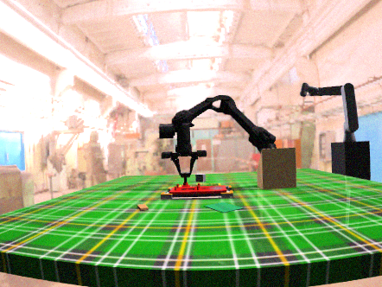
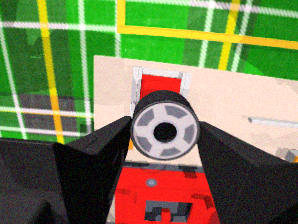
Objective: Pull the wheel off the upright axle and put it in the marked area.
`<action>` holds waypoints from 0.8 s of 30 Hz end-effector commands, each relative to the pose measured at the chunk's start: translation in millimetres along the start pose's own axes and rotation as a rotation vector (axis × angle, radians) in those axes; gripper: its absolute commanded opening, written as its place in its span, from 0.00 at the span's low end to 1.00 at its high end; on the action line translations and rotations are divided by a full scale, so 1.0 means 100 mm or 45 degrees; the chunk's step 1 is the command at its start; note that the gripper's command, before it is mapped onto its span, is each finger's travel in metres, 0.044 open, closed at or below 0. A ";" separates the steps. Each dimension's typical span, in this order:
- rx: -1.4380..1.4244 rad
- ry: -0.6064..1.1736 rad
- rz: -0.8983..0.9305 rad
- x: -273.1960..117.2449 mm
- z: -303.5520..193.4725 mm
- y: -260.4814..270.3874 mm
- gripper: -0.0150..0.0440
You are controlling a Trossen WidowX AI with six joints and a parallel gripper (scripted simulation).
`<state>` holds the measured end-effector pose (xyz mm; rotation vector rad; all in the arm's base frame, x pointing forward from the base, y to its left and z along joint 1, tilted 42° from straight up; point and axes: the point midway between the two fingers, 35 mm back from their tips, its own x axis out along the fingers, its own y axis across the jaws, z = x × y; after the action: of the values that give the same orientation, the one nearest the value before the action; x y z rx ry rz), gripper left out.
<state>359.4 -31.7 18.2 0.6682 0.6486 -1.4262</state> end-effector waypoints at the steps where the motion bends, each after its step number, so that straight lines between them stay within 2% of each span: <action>1: 0.004 0.003 0.006 -0.03 0.00 0.01 0.25; 24: 0.002 0.002 0.008 -0.11 0.00 0.01 0.25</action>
<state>359.2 -25.0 24.6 0.6661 0.6479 -1.4199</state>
